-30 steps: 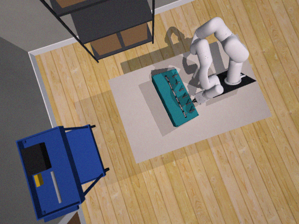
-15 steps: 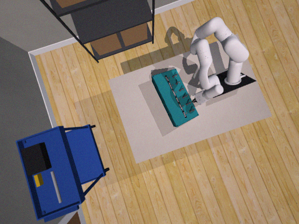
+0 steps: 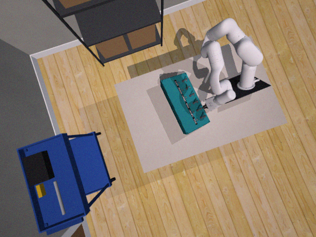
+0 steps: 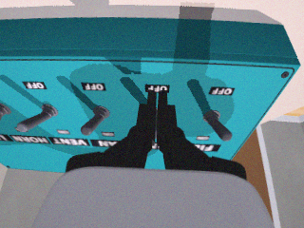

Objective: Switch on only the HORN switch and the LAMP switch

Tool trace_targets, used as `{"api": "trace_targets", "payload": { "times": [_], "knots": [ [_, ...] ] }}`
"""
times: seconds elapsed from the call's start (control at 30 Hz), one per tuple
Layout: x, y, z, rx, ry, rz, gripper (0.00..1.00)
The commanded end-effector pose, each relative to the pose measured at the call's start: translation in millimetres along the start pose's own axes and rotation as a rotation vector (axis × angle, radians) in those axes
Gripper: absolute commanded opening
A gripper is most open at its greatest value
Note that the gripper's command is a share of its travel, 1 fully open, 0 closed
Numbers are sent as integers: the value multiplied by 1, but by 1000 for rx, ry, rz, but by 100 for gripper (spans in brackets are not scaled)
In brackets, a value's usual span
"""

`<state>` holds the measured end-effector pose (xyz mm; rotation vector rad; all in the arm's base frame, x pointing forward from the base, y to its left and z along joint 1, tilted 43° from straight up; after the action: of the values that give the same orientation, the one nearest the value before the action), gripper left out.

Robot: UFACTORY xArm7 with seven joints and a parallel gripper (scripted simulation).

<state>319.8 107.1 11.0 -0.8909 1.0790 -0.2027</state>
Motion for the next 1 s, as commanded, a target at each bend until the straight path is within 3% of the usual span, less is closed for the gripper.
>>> {"api": "trace_targets", "payload": {
  "times": [0.0,0.97],
  "knots": [
    [-1,0,5,0,-4,1,0],
    [-1,-3,27,0,-4,1,0]
  ]
}}
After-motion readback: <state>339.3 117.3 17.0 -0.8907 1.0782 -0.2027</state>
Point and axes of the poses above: the point where the finger pads meet when closed, its own x axis out along the fingers, its own y axis across the jaws, z = x × y, the point moved 9 cm from there along -x, back along the fingers, and after that the axes turned 7 degrees about -x, right-handed, at the moved point
